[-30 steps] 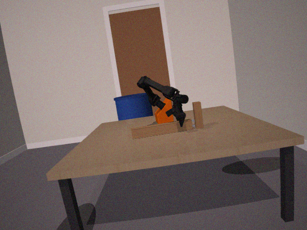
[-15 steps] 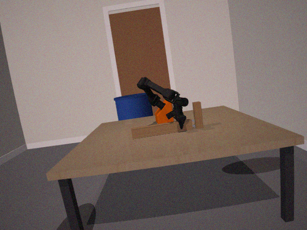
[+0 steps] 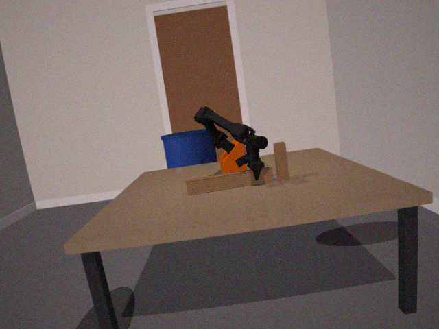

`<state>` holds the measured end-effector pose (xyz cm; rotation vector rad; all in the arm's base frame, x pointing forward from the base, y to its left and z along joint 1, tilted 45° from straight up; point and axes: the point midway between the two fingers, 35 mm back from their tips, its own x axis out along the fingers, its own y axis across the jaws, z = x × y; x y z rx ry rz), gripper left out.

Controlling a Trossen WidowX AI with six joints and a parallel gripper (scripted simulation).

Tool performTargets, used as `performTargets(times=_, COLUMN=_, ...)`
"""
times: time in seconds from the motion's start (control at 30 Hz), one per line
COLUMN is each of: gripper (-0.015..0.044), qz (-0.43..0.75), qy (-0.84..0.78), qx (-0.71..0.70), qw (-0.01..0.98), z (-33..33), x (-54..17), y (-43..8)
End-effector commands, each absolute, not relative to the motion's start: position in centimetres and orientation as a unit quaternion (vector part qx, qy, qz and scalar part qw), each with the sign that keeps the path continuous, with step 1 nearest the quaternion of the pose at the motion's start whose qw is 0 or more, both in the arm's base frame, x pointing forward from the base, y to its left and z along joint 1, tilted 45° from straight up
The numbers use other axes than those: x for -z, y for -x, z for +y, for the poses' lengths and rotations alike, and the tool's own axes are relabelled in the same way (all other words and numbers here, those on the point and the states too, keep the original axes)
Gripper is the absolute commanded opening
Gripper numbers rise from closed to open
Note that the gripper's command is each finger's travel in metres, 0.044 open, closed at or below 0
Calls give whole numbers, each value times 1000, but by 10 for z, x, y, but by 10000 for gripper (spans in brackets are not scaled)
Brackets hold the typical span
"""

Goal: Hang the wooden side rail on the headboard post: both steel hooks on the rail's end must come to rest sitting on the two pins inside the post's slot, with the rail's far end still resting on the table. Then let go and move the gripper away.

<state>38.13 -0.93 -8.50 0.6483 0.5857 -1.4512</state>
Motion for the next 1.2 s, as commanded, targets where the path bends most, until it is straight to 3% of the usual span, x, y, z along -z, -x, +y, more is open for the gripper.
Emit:
performTargets(times=0.0, gripper=0, qz=259, qy=-284, qx=642, qw=664, z=-10, x=85, y=-381)
performTargets(times=1.17, gripper=0, qz=236, qy=-307, qx=650, qw=654, z=-9, x=86, y=-368)
